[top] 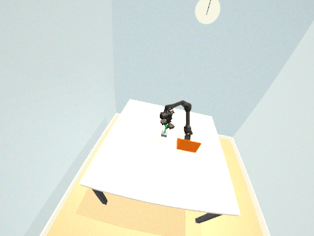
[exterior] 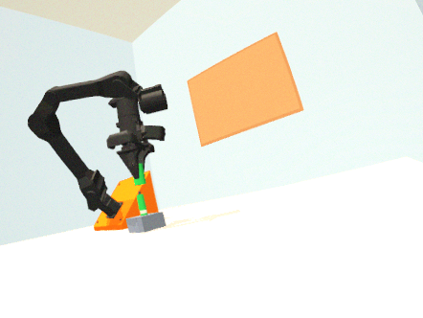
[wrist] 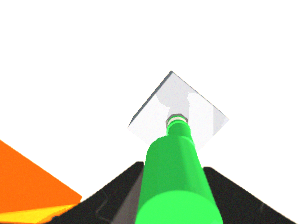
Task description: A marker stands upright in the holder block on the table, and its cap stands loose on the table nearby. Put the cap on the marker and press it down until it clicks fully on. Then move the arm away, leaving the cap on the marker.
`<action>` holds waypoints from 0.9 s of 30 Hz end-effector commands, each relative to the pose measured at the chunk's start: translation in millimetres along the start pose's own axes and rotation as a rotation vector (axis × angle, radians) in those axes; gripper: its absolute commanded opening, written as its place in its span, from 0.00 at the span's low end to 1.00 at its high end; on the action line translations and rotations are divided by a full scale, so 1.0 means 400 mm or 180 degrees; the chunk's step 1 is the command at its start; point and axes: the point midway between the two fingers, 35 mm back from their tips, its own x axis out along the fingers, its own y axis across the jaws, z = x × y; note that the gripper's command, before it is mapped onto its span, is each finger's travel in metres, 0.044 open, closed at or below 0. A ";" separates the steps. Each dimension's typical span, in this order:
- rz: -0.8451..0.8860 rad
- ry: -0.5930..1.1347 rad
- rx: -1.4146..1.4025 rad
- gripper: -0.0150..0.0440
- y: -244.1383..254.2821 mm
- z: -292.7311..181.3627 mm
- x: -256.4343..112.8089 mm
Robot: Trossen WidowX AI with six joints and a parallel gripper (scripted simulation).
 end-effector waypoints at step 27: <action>-0.0020 -0.0012 -0.0005 0.25 -0.022 -0.007 0.070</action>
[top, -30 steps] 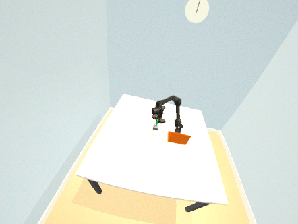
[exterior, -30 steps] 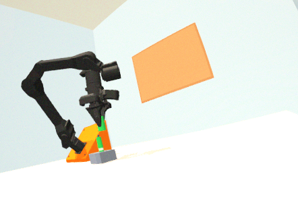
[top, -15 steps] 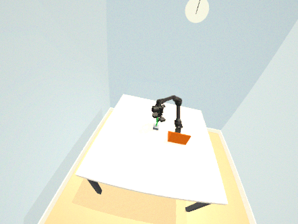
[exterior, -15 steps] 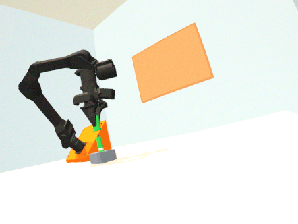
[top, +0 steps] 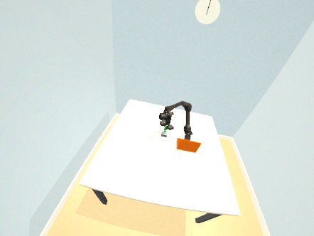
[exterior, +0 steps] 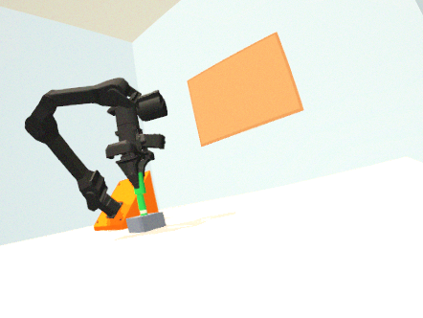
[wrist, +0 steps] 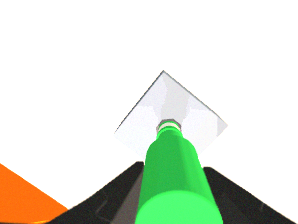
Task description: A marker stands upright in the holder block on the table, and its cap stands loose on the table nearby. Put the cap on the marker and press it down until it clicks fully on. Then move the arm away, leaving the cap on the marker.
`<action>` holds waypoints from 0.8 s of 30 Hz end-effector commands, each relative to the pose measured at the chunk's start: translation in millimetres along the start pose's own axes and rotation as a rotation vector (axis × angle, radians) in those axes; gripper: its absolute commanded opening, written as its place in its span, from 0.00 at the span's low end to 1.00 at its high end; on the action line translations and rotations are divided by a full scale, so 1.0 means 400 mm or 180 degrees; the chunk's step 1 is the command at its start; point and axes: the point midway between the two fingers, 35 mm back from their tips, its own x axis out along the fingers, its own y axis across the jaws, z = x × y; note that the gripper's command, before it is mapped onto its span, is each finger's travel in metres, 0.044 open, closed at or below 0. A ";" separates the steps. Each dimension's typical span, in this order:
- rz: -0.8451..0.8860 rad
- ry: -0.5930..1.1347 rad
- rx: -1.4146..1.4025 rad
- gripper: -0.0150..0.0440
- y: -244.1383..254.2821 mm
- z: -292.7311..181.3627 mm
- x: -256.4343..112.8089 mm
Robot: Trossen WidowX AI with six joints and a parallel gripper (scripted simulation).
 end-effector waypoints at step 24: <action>-0.0023 0.0012 -0.0013 0.25 -0.001 -0.005 0.081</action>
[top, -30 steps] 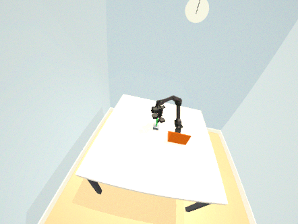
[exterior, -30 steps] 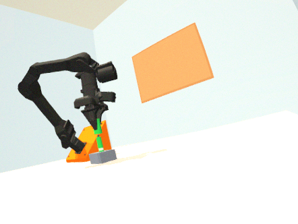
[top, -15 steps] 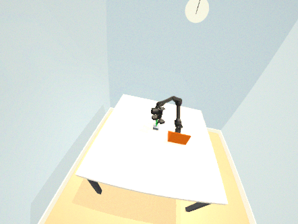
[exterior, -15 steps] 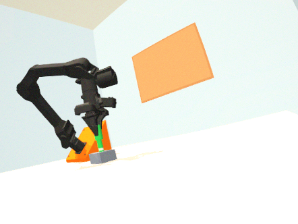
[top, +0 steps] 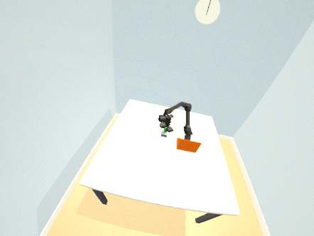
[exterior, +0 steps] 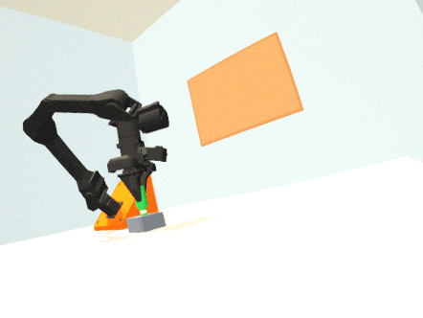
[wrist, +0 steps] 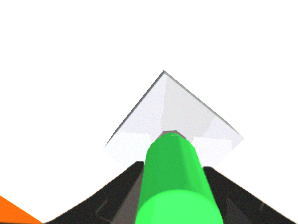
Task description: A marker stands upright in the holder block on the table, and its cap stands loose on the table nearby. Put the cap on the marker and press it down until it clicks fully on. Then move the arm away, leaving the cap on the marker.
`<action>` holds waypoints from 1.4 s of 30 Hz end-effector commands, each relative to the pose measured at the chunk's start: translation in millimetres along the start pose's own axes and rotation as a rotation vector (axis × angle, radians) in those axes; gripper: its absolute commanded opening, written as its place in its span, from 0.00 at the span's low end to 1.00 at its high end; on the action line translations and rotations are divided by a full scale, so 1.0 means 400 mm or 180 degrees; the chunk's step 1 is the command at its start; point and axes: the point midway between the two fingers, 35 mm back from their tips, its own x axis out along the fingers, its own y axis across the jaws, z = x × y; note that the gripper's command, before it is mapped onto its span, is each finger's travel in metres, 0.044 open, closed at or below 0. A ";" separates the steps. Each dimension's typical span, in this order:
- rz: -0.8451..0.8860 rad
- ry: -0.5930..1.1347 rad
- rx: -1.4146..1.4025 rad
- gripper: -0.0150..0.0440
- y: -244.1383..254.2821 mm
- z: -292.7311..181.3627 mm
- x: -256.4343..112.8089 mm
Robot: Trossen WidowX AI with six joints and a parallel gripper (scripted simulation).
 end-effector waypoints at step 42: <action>-0.0011 -0.0001 0.1961 0.56 0.003 -0.001 -0.163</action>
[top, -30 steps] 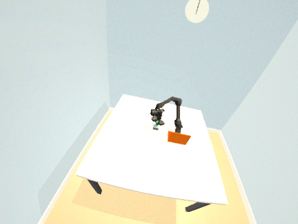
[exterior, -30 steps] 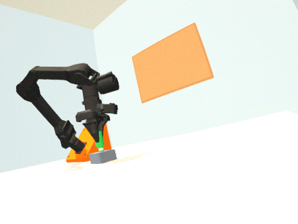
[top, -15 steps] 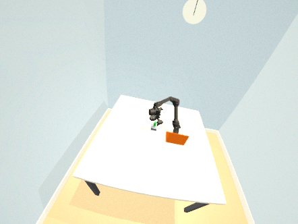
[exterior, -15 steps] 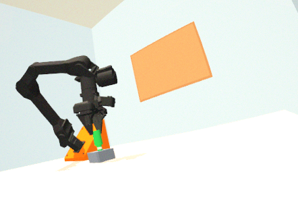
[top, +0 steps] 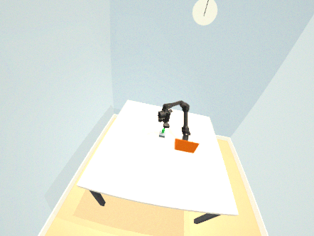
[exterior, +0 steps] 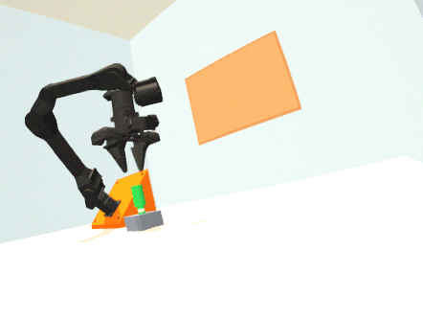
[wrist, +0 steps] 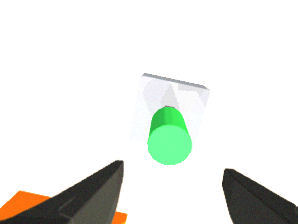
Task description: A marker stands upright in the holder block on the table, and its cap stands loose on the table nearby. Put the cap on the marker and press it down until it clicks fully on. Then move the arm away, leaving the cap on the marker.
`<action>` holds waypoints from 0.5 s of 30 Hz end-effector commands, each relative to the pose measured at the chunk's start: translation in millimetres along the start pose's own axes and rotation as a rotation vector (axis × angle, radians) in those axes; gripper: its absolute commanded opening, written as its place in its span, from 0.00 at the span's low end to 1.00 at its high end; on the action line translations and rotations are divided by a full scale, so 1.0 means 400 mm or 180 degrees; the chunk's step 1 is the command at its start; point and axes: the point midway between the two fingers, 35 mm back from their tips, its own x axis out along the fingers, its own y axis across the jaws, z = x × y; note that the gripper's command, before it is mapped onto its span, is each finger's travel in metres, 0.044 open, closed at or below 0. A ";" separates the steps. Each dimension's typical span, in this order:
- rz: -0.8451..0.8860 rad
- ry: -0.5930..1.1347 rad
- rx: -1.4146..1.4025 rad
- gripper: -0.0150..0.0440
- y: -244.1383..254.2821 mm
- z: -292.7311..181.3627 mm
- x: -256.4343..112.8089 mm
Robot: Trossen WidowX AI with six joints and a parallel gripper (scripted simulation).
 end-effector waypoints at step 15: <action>-0.0011 0.0003 0.0481 0.25 0.001 -0.002 0.008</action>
